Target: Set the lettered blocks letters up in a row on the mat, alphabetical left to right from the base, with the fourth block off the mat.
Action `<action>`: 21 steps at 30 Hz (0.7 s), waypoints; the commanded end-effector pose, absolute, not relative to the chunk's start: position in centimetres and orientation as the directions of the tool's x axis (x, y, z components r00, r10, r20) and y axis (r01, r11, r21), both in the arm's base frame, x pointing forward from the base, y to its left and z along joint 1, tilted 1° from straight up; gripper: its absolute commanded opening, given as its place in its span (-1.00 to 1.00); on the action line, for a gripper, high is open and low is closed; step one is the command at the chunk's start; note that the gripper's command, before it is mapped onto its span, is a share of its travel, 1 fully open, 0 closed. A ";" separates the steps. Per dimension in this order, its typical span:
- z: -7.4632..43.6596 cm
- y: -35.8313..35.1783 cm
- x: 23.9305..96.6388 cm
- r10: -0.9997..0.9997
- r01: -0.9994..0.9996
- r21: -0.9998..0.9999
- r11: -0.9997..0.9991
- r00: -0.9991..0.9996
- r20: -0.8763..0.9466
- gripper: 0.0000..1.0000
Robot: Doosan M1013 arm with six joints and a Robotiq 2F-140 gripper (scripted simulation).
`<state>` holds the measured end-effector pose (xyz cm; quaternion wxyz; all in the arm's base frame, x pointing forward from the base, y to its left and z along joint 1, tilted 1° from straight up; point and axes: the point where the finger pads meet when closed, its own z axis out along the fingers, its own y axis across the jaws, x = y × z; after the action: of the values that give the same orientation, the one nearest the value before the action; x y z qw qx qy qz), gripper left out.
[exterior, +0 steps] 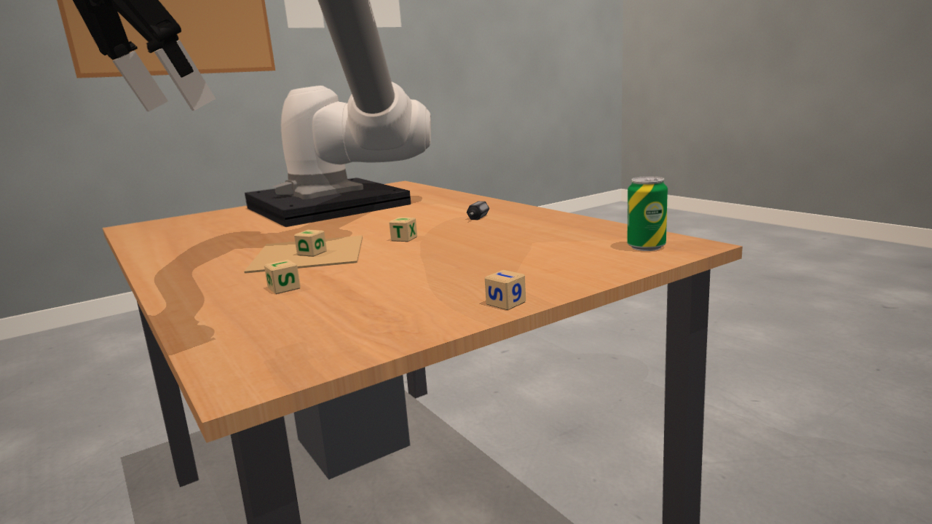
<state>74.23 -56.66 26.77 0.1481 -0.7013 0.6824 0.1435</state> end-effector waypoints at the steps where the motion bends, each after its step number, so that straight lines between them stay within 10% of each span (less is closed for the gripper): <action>1: 26.9 -56.7 74.2 -0.915 -1.000 -0.014 -0.025 0.028 -0.402 1.00; 21: 26.6 -55.8 74.5 -0.919 -1.000 0.001 -0.015 0.013 -0.393 1.00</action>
<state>74.29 -56.41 26.65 0.1458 -0.7000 0.6842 0.1437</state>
